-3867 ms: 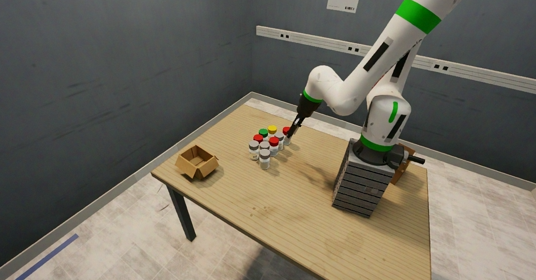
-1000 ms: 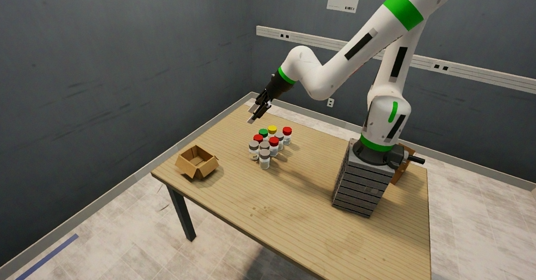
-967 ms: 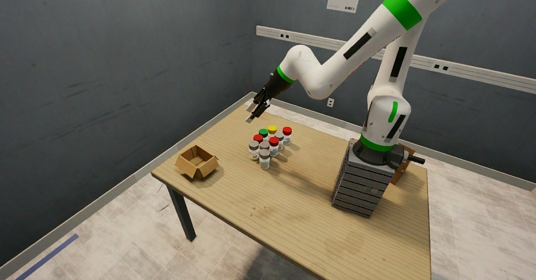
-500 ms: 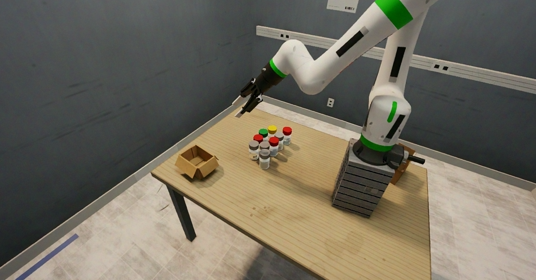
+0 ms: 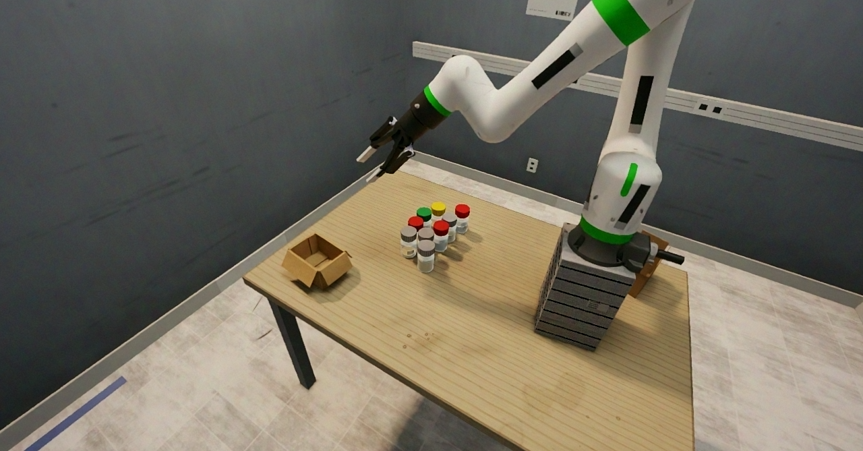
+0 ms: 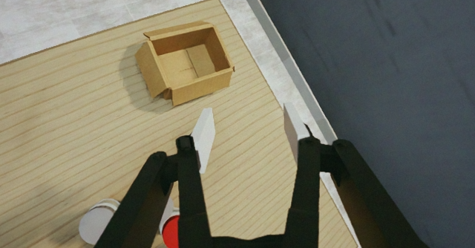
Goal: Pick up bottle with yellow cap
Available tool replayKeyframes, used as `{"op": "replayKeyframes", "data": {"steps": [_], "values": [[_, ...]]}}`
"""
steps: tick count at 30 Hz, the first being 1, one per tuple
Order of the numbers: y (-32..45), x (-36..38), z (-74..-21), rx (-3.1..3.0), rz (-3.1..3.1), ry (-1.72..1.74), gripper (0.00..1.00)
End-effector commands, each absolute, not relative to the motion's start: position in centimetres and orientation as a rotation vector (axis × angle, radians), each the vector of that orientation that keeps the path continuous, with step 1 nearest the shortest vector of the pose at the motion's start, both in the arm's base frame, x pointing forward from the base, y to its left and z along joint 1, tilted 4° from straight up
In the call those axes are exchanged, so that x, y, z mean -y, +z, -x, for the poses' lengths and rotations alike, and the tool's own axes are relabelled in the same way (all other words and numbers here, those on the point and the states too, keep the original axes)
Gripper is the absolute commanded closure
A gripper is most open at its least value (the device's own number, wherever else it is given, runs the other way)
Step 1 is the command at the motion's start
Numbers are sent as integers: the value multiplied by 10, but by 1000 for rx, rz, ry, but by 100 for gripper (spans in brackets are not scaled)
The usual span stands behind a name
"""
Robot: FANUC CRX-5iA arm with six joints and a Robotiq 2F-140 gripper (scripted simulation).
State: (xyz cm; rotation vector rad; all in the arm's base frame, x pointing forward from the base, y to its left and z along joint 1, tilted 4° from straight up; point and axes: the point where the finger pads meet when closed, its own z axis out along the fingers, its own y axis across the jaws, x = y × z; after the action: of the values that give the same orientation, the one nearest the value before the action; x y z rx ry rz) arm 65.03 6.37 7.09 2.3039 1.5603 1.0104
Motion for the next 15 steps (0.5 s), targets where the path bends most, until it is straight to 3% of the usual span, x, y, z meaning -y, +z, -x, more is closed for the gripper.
{"op": "replayKeyframes", "data": {"steps": [1, 15], "values": [[81, -72, -664, -1775, -2178, 962, 49], [81, -68, -668, -2026, -1924, 900, 49]]}}
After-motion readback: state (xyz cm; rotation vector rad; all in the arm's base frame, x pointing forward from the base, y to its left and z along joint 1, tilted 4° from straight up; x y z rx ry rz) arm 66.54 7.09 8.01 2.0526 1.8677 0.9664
